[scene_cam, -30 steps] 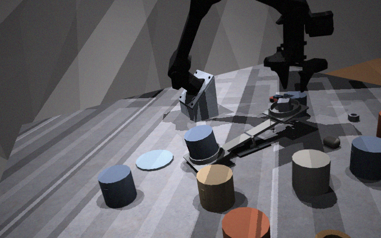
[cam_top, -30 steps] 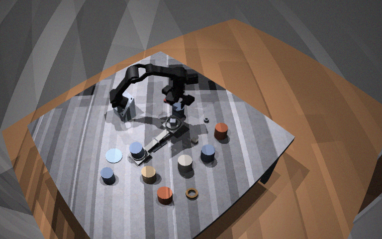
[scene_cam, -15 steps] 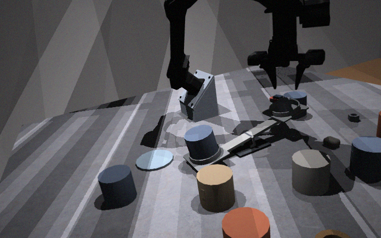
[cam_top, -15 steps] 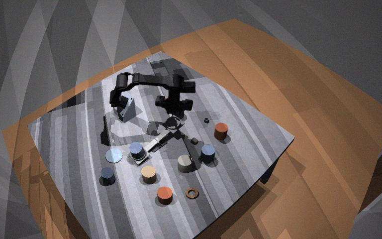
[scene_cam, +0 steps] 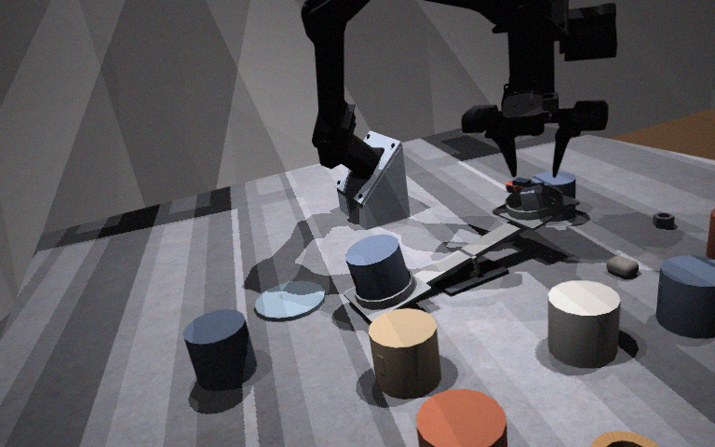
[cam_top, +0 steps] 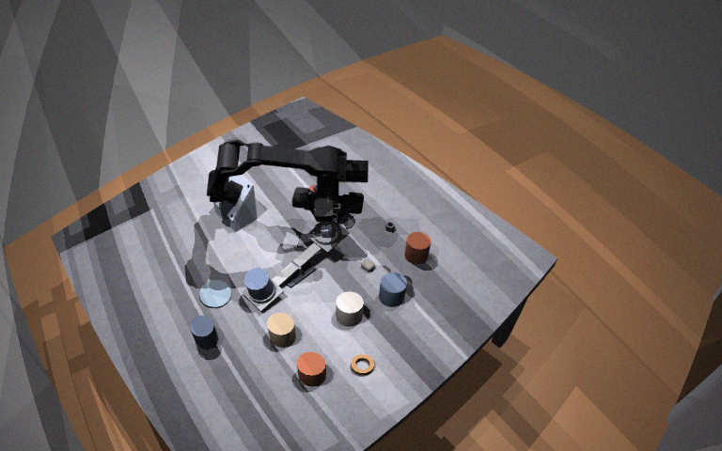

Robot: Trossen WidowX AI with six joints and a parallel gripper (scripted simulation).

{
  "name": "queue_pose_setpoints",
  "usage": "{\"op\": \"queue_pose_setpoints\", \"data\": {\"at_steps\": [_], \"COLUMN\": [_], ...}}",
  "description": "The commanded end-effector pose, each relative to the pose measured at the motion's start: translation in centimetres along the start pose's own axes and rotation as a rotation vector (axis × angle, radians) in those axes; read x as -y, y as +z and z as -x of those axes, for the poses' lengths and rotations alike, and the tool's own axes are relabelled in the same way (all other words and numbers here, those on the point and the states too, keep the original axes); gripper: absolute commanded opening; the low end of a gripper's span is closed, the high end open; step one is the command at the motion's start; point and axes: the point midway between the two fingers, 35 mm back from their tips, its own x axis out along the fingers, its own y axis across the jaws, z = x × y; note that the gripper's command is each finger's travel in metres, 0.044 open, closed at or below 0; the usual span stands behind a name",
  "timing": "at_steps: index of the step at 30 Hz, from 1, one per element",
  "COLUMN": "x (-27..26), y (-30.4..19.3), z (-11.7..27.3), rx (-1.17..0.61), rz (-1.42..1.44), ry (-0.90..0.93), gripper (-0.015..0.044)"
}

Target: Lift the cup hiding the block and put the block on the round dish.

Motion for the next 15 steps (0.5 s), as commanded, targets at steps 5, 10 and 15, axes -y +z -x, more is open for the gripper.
{"op": "queue_pose_setpoints", "data": {"at_steps": [5,10,15], "x": [0.1,0.1,0.1], "y": [0.0,0.0,0.0], "z": [-1.3,-2.1,-2.9], "rx": [0.007,0.007,0.007], "rz": [0.009,0.009,0.009], "ry": [-0.003,-0.003,-0.003], "gripper": [0.026,0.026,0.026]}}
